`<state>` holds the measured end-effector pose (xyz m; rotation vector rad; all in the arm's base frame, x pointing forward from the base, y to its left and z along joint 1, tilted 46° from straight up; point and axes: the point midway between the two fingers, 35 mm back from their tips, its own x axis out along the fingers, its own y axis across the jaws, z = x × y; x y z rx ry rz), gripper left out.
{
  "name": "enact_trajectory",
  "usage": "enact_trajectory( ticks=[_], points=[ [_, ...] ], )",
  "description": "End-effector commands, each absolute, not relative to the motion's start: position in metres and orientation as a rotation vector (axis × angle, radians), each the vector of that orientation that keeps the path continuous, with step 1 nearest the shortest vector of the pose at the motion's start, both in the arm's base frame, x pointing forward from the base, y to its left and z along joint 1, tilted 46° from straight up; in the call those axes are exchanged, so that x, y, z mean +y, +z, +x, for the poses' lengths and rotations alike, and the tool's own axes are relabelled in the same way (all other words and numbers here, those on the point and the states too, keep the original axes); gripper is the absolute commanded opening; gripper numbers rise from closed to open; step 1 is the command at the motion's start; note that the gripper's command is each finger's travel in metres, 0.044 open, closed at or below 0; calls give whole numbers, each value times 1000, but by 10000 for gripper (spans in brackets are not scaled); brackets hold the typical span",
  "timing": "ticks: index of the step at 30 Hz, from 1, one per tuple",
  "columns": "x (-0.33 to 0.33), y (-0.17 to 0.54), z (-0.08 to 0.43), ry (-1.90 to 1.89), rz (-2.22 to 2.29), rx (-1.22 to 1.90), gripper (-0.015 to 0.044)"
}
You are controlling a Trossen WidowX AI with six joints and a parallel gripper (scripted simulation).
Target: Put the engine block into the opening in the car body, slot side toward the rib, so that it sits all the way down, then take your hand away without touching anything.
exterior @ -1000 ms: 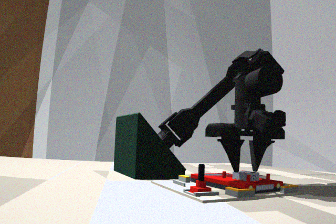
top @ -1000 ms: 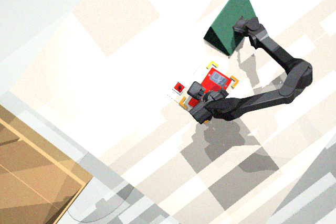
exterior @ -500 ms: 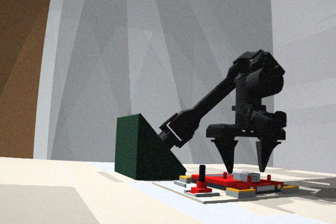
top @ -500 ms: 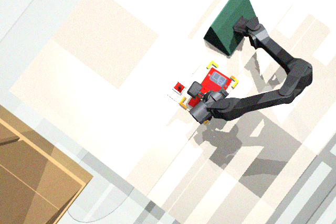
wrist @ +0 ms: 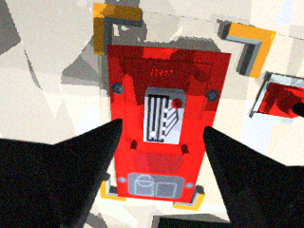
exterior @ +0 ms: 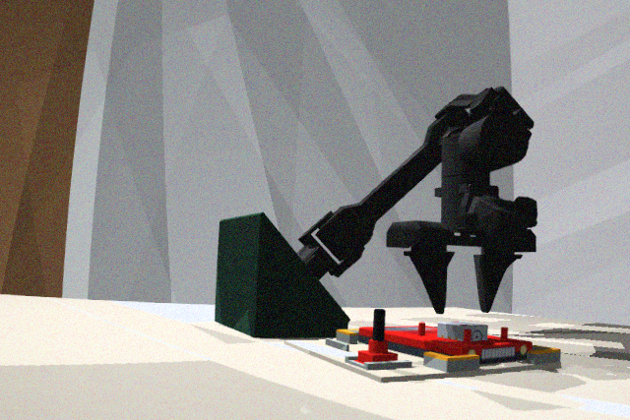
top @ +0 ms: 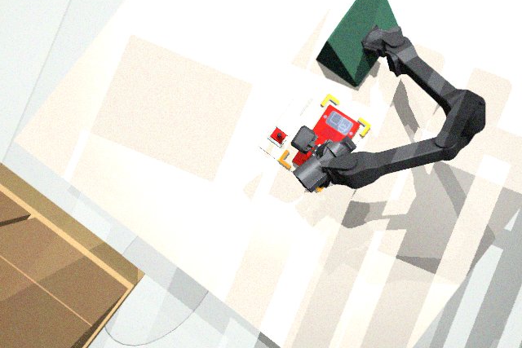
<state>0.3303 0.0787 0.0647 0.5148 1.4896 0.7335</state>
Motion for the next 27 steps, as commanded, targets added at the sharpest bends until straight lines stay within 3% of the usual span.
enact_trajectory(
  ticks=[1, 10, 27],
  points=[
    [78, 65, 330, 735, 509, 1490, 230],
    [78, 65, 330, 735, 509, 1490, 0],
    [78, 65, 330, 735, 509, 1490, 0]
  ],
)
